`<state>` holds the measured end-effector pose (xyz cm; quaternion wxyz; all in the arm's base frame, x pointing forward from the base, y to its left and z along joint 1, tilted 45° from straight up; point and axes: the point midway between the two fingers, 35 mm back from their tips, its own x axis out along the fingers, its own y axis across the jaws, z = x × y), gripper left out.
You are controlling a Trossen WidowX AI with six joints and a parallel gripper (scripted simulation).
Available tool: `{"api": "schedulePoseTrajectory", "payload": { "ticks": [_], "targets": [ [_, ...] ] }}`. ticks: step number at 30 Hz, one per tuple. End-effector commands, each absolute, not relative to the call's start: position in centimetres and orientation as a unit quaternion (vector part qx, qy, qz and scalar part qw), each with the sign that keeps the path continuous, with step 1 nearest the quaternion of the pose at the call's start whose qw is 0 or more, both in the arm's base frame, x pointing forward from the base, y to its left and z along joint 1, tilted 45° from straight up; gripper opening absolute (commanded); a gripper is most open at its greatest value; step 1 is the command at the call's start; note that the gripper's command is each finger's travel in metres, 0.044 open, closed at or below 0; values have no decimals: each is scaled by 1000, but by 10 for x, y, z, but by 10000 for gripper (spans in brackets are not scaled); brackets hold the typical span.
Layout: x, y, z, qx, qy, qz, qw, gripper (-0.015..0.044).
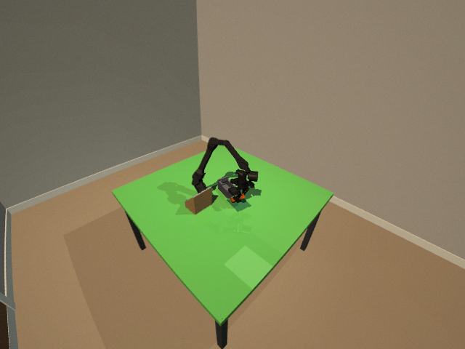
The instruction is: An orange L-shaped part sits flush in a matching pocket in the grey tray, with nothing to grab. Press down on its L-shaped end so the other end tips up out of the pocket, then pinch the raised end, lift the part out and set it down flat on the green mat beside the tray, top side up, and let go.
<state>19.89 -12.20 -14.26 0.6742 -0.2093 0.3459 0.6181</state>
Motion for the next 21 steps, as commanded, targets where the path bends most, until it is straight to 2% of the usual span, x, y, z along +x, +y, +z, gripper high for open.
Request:
{"api": "schedulePoseTrajectory", "payload": {
  "ticks": [1, 9, 21],
  "targets": [
    [199, -121, -143, -207, 346, 617, 676, 0],
    [199, -122, -143, -209, 346, 618, 674, 0],
    [201, -134, -132, -209, 347, 618, 674, 315]
  ]
}}
